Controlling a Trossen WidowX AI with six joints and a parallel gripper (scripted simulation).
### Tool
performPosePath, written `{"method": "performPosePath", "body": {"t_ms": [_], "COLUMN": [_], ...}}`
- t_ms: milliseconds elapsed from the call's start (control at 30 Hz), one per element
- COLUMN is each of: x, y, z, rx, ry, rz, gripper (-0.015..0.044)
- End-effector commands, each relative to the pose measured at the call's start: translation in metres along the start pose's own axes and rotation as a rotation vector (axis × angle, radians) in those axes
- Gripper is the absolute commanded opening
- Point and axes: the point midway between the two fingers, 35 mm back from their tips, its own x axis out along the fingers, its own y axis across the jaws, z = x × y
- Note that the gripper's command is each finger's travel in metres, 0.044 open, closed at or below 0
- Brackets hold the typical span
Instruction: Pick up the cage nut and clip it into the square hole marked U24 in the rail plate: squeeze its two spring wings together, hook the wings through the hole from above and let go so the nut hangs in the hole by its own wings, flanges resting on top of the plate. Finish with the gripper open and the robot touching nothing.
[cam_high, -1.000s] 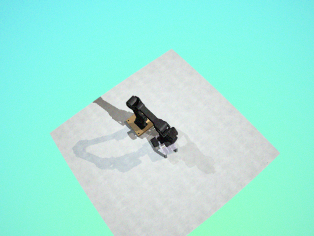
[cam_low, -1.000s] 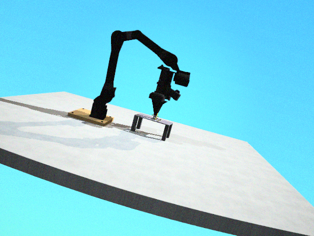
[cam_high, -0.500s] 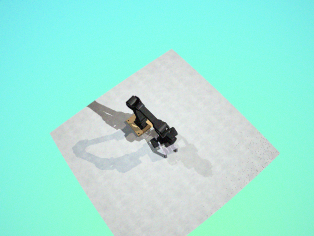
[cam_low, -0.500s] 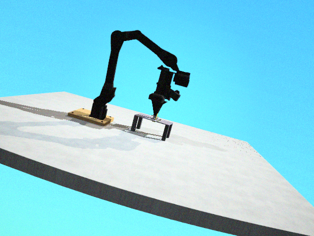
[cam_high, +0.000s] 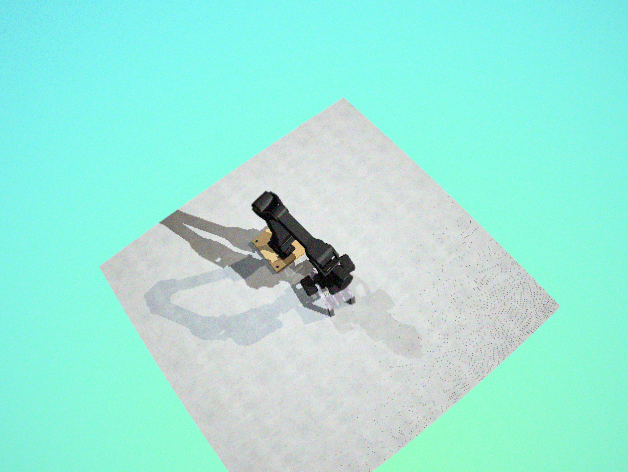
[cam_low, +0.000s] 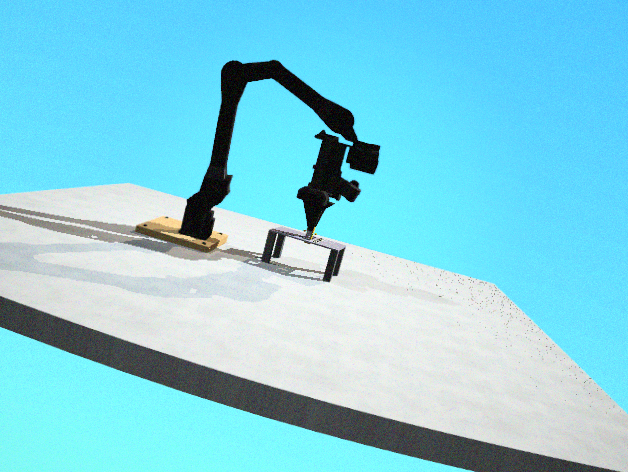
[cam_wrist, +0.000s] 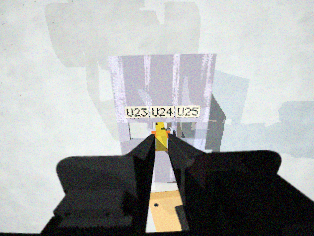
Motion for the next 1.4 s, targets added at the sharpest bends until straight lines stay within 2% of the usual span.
{"method": "performPosePath", "body": {"t_ms": [0, 1367], "x": [-0.0015, -0.0008], "y": [0.0008, -0.0012], "z": [0.0004, 0.0006], "rx": [-0.005, -0.005], "ry": [-0.006, -0.005], "rz": [0.005, 0.059], "gripper": [0.0037, 0.0037]}}
